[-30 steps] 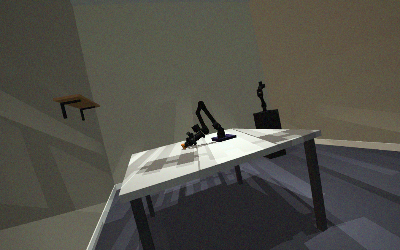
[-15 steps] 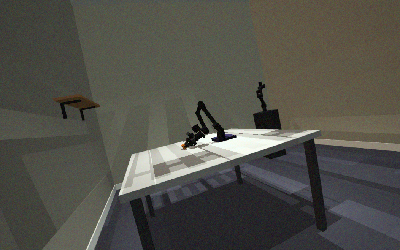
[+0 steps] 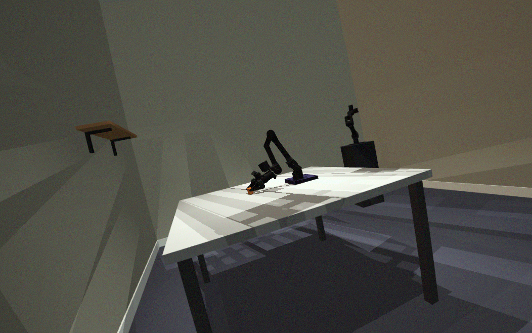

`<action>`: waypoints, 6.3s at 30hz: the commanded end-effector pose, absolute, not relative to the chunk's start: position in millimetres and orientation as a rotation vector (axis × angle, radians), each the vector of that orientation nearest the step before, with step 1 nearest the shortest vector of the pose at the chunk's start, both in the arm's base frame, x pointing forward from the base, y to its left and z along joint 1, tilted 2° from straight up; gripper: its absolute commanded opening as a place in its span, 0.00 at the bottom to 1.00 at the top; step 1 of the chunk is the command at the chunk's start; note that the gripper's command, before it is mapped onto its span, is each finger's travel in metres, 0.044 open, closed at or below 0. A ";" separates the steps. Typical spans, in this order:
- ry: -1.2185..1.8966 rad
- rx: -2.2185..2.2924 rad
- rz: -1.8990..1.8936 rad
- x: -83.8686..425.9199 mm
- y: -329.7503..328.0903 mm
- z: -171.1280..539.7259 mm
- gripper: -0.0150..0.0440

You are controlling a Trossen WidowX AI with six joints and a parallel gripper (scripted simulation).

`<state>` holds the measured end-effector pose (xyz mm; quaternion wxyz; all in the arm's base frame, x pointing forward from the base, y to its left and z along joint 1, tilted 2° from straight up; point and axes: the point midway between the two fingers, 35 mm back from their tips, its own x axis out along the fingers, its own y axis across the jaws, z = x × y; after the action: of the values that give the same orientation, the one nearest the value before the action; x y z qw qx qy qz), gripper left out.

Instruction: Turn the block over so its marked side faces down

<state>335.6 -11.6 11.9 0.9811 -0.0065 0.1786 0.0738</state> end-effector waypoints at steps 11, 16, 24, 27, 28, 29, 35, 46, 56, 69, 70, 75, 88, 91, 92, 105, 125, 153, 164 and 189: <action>0.360 -0.007 0.151 335.3 -11.1 11.6 1.00; 0.360 -0.007 0.151 335.3 -11.1 11.6 1.00; 0.410 -0.009 0.147 342.8 -12.9 8.9 1.00; 0.509 -0.013 0.142 354.5 -15.7 9.3 1.00; 0.543 -0.015 0.140 357.2 -16.5 11.0 1.00; 0.576 -0.017 0.139 359.2 -17.1 13.5 1.00; 0.768 -0.037 0.138 355.4 -18.4 45.2 1.00; 0.926 -0.057 0.144 327.5 -16.2 82.1 1.00; 0.972 -0.057 0.147 317.1 -15.2 87.2 1.00; 1.160 -0.057 0.143 334.7 -15.0 96.5 1.00; 1.195 -0.059 0.142 337.4 -14.9 98.2 1.00; 1.368 -0.073 0.138 348.2 -13.4 106.5 1.00; 1.557 -0.101 0.133 355.9 -10.7 108.0 1.00; 1.557 -0.101 0.133 355.8 -10.2 82.7 1.00; 1.557 -0.101 0.133 355.7 -10.2 80.8 1.00; 1.557 -0.101 0.133 355.9 -9.8 63.3 1.00; 1.557 -0.101 0.133 355.9 -9.1 33.0 1.00; 1.557 -0.101 0.133 356.0 -9.2 34.0 0.45; 1.554 -0.101 0.133 355.9 -9.8 62.9 0.25; 1.180 -0.061 0.141 357.4 -10.8 49.0 0.25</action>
<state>358.0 -11.1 46.4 0.8133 -0.0292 0.5776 0.0639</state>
